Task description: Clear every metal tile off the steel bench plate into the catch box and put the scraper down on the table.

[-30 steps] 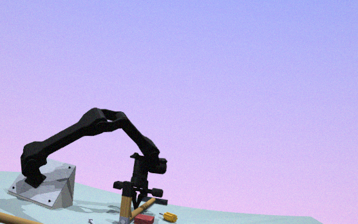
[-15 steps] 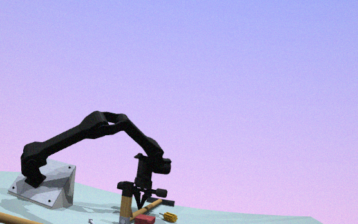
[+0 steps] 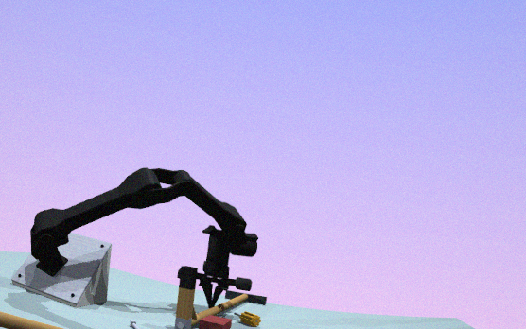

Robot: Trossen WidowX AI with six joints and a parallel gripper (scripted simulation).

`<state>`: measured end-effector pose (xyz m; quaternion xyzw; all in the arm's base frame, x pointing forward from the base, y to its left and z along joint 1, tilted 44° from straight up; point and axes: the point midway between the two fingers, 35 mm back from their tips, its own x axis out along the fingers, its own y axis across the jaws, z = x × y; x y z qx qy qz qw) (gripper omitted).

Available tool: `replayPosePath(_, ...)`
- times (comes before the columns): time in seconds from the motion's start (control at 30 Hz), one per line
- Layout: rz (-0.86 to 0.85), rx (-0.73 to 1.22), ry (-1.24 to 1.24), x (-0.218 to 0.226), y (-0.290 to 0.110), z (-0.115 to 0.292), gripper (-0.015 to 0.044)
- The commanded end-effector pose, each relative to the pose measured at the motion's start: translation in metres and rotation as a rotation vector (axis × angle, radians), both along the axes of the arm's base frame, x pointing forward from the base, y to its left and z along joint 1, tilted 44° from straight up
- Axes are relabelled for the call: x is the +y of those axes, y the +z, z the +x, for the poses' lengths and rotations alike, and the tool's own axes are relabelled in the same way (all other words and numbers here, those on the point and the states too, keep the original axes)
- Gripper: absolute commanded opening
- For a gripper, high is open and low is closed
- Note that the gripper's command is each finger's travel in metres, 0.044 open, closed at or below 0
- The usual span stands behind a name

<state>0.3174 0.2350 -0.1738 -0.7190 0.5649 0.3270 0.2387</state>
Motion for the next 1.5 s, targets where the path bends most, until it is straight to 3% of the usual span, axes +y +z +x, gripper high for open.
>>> replayPosePath(0.0, 0.001, -0.005, 0.002, 0.0, -0.001, 0.008, 0.0)
replayPosePath(1.2, -0.002, -0.008, 0.001, 0.001, 0.002, 0.043, 0.0)
replayPosePath(1.47, 0.026, -0.027, -0.001, 0.023, 0.021, 0.033, 0.0)
